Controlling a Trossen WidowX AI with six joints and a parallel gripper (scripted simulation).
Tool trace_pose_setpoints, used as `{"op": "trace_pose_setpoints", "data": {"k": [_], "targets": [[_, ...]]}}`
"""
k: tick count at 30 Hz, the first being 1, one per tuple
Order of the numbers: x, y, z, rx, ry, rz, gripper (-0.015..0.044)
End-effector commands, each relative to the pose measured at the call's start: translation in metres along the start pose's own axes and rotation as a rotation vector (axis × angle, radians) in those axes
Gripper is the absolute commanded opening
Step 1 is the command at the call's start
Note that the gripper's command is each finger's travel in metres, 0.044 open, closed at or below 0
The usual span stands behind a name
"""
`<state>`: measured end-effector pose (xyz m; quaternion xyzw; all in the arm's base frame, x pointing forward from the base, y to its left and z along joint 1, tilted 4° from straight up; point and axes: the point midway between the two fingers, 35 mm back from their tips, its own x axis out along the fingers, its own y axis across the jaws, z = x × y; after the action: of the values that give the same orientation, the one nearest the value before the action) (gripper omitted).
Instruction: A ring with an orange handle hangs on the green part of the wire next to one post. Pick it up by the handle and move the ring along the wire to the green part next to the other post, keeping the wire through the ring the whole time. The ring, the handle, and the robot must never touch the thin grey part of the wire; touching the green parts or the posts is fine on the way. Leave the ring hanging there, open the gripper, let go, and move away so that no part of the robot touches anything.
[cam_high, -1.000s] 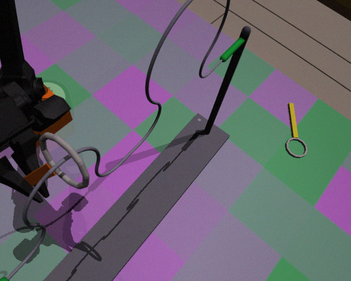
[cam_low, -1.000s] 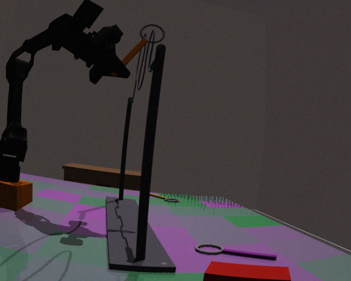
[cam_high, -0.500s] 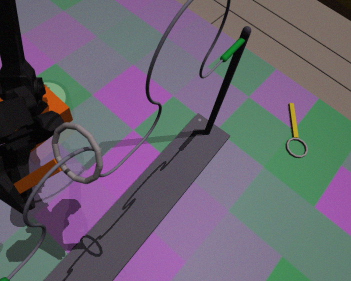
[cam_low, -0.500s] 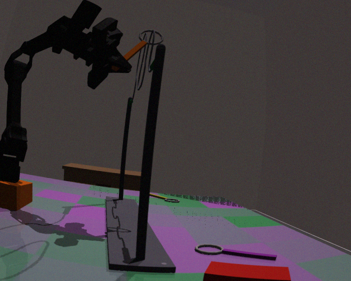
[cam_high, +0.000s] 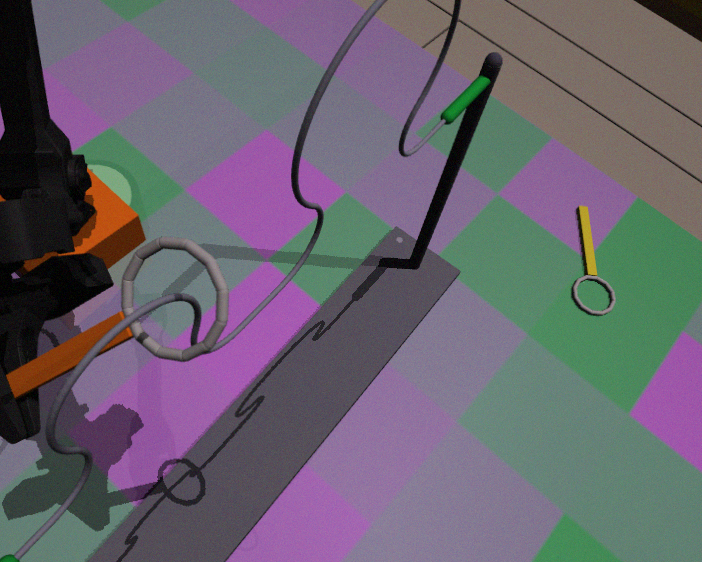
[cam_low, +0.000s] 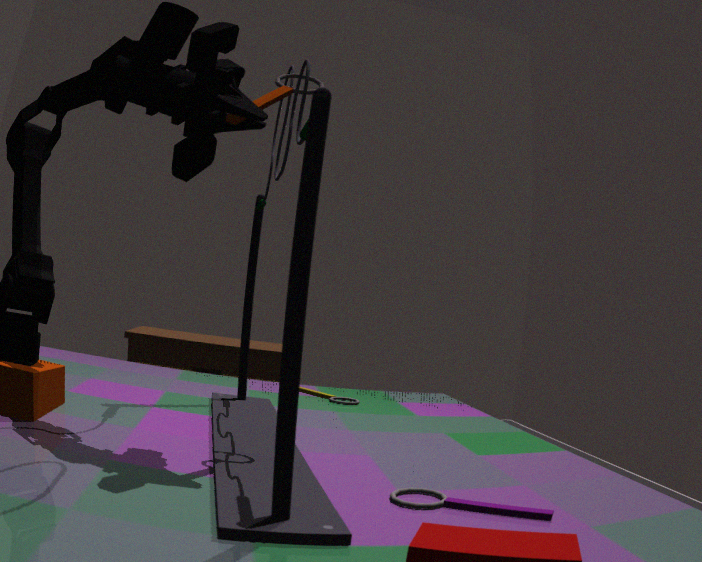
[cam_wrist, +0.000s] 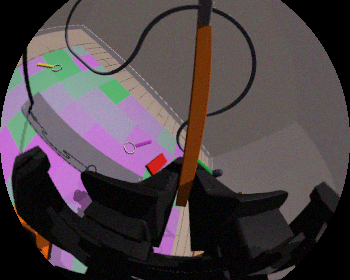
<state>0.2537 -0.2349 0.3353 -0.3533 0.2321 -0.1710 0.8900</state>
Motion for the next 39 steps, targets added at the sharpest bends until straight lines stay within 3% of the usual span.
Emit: {"op": "trace_pose_setpoints", "data": {"k": [1,39], "targets": [[-0.001,-0.004,-0.001,-0.067,0.003,-0.039,-0.0150],[-0.010,-0.043,0.015,-0.711,0.005,-0.390,-0.0150]]}}
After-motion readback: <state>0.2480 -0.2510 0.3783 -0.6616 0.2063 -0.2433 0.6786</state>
